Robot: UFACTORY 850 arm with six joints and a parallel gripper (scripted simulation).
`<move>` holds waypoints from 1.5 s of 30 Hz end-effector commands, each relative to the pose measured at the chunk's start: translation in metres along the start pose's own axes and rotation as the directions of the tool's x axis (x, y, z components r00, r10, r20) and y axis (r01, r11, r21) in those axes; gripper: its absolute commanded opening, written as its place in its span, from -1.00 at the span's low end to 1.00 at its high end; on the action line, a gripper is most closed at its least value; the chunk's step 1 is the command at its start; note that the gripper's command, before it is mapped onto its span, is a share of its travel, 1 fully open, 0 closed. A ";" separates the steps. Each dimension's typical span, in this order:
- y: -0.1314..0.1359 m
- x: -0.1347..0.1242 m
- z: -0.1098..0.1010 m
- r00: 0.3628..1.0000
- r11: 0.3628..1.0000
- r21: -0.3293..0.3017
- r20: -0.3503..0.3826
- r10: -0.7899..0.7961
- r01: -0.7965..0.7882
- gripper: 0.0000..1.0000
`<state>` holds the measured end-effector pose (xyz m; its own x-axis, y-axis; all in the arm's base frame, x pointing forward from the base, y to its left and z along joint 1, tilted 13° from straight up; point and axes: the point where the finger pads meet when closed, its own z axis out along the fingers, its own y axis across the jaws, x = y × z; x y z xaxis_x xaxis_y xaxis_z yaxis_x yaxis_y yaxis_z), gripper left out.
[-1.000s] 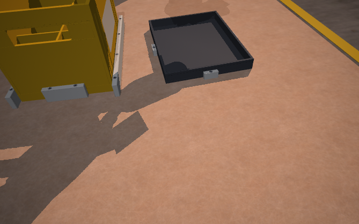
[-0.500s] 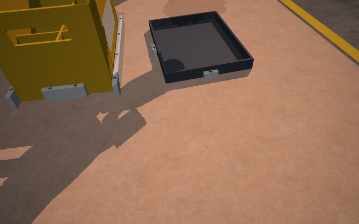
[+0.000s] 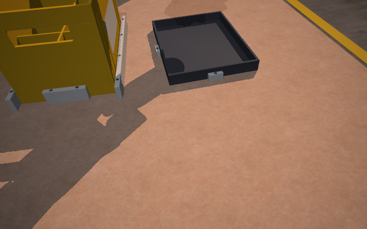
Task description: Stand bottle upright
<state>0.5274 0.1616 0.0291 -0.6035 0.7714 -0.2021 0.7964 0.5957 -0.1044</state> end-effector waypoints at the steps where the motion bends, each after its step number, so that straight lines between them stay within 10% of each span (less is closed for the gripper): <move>1: 0.001 0.000 -0.001 1.000 1.000 -0.002 -0.001 -0.004 0.004 -1.00; 45: 0.001 0.000 -0.001 0.977 0.977 -0.002 0.000 -0.215 0.215 -1.00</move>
<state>0.5274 0.1616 0.0291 -0.7590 0.6273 -0.1747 0.6499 0.7460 -0.1450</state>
